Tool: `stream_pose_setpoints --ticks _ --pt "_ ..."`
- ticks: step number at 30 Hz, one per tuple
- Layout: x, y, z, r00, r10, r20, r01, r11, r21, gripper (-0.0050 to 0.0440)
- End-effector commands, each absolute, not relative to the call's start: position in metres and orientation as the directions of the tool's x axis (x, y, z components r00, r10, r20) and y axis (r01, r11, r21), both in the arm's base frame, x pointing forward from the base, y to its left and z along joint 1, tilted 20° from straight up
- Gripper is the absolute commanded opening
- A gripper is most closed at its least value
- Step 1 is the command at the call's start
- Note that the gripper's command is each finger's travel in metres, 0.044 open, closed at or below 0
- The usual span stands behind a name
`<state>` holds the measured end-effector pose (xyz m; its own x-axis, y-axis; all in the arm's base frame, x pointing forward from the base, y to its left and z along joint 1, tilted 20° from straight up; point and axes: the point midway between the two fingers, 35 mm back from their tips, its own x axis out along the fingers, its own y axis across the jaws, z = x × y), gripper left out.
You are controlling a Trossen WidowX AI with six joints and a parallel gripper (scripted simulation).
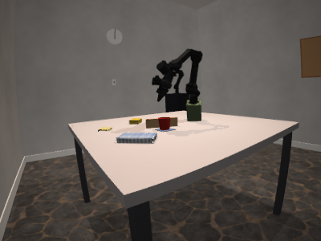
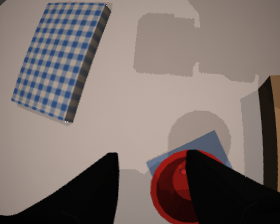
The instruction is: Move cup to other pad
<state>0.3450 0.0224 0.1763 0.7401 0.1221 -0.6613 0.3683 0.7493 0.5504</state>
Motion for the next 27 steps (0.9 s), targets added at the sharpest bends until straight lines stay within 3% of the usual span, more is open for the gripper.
stream_pose_setpoints --ticks 1,15,27 --pt "0.347 0.024 0.165 0.697 0.132 -0.704 0.423 0.717 0.554 0.0148" --pt "0.331 0.032 0.119 0.433 0.177 -0.884 0.761 0.454 0.463 0.0148" --pt "0.322 0.034 0.092 0.281 0.192 -0.940 0.879 0.342 0.332 0.0148"
